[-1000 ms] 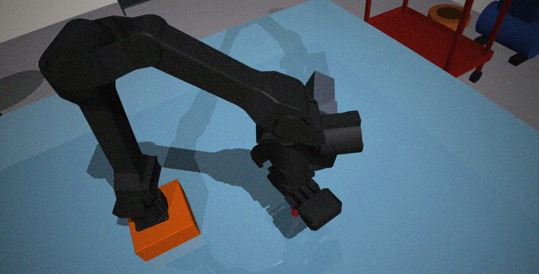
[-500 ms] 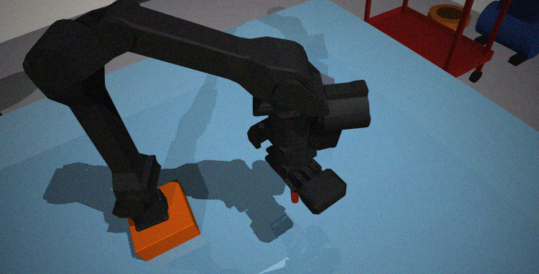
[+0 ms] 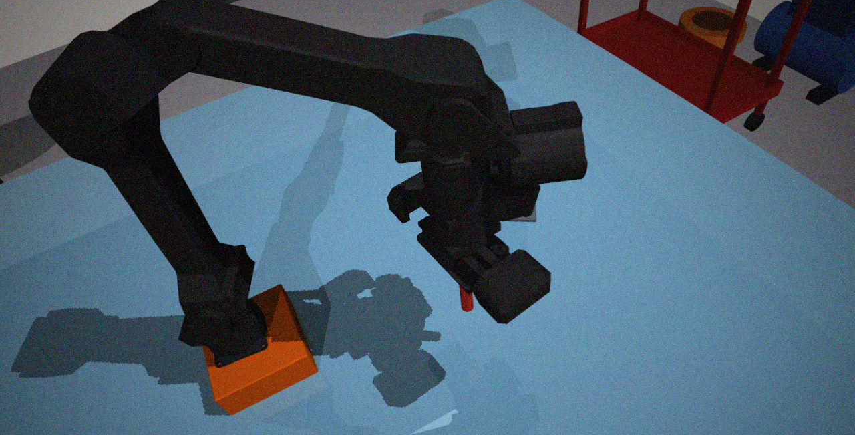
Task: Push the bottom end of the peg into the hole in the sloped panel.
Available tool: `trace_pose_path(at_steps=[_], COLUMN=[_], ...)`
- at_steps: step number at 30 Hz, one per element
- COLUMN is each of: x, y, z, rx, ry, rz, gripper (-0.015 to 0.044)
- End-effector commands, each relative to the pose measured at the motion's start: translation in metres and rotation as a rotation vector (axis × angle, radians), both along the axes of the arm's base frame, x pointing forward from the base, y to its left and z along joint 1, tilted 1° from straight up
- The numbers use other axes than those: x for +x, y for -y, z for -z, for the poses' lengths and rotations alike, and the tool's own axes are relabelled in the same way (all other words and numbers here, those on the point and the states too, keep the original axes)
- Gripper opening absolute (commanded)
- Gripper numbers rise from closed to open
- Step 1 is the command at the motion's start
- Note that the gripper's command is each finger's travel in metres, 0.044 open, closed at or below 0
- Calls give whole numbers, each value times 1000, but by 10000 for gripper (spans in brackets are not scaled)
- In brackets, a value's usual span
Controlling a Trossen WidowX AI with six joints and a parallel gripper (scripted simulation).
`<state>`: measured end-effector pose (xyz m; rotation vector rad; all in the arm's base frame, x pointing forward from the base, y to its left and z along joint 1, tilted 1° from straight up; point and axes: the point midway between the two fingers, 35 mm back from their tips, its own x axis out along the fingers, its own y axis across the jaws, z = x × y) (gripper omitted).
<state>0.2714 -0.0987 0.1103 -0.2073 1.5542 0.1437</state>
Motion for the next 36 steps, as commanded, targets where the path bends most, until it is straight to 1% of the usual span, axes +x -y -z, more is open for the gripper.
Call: trace_pose_path(at_steps=[1, 36], x=[3, 18], y=[-3, -31], z=[1, 11], rx=[-20, -152], ry=[-5, -36], rz=[-34, -238], gripper=[0, 0])
